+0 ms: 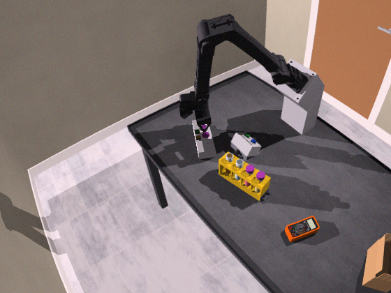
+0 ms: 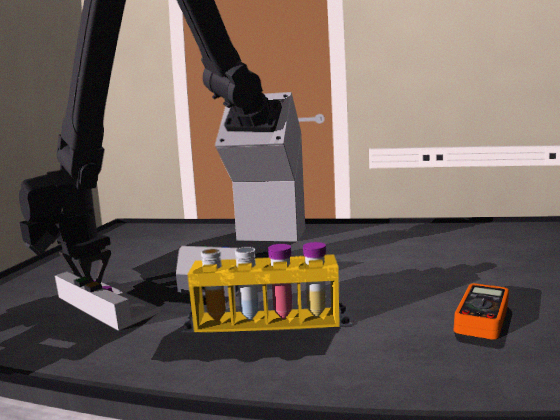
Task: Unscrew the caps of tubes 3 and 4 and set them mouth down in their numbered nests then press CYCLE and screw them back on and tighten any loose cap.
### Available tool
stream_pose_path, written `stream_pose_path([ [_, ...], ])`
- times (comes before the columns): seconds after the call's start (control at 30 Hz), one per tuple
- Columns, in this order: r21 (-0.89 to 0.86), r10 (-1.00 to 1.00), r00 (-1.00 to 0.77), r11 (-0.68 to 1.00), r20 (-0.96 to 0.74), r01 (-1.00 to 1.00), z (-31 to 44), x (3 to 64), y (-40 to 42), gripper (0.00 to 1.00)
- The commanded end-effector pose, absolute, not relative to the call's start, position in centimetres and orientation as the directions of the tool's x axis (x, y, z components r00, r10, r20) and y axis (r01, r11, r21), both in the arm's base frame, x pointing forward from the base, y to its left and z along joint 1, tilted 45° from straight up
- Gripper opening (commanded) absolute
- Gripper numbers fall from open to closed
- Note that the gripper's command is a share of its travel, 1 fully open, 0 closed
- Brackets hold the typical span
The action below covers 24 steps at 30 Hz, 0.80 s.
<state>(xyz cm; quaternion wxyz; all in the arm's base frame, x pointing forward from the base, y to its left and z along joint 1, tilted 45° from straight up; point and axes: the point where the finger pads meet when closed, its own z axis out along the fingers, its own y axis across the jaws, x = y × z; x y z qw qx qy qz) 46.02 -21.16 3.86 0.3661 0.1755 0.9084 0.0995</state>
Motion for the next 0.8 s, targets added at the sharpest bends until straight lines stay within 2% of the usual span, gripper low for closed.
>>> stream_pose_path([
  [0.0,0.293,0.346,-0.655,0.936,-0.671,0.195,6.0,47.4,-20.5,0.47],
  [0.2,0.293,0.346,-0.655,0.936,-0.671,0.195,6.0,47.4,-20.5,0.47],
  [0.3,0.302,0.377,-0.661,0.925,-0.649,0.231,6.2,44.9,-21.4,0.47],
  [0.77,0.302,0.376,-0.661,0.925,-0.649,0.230,10.3,40.6,-21.7,0.47],
])
